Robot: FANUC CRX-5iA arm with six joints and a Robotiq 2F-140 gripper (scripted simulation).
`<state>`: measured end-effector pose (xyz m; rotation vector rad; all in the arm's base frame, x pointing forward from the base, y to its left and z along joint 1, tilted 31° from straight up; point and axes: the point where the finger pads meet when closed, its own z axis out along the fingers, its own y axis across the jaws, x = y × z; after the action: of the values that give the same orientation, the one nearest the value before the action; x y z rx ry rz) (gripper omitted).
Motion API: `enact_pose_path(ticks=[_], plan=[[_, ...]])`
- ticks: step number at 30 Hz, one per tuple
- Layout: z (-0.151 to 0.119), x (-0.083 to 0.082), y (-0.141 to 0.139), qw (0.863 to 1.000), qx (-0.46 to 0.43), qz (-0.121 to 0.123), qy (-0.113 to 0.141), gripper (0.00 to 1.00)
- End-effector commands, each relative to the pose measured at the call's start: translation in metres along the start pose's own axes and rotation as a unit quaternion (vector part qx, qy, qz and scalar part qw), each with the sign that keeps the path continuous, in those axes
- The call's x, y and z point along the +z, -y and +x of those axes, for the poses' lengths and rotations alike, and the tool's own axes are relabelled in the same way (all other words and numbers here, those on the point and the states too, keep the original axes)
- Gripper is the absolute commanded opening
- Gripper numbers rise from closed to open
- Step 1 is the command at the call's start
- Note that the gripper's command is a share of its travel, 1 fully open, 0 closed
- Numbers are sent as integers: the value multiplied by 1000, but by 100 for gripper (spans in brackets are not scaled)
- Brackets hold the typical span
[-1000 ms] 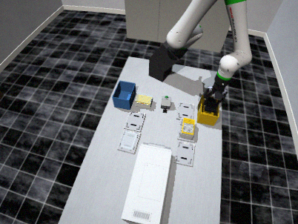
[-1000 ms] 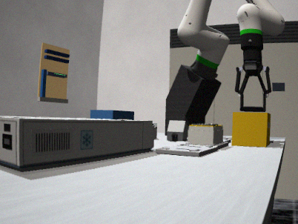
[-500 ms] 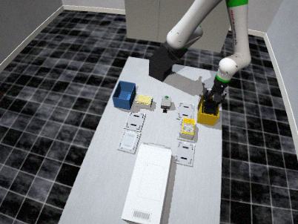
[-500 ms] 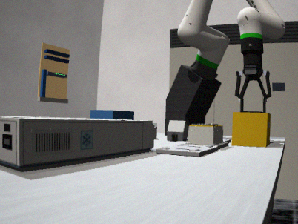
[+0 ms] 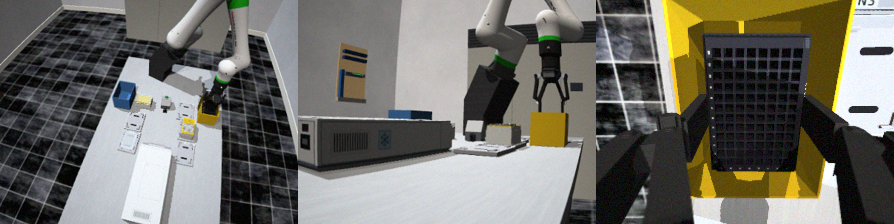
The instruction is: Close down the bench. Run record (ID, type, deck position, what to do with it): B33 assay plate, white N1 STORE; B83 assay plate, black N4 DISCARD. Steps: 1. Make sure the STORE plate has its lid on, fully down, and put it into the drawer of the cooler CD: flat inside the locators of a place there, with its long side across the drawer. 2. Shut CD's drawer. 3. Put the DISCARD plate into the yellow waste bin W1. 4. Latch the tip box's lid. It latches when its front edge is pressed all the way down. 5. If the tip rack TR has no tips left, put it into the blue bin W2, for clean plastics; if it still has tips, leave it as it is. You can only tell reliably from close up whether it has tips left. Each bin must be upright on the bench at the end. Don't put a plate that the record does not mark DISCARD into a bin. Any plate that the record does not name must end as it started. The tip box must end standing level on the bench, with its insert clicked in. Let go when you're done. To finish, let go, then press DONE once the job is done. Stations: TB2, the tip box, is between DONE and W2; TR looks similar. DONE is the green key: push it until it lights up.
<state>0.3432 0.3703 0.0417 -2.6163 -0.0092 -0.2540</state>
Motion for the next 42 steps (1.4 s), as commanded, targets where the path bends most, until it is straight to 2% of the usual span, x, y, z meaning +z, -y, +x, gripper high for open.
enact_pose_path(ticks=[1, 13, 14, 42], plan=[[1, 0, 0, 1000, 0, 0, -1, 10], [1, 0, 0, 1000, 0, 0, -1, 10], [1, 0, 0, 1000, 0, 0, -1, 70], [1, -3, 0, 1000, 0, 0, -1, 70]])
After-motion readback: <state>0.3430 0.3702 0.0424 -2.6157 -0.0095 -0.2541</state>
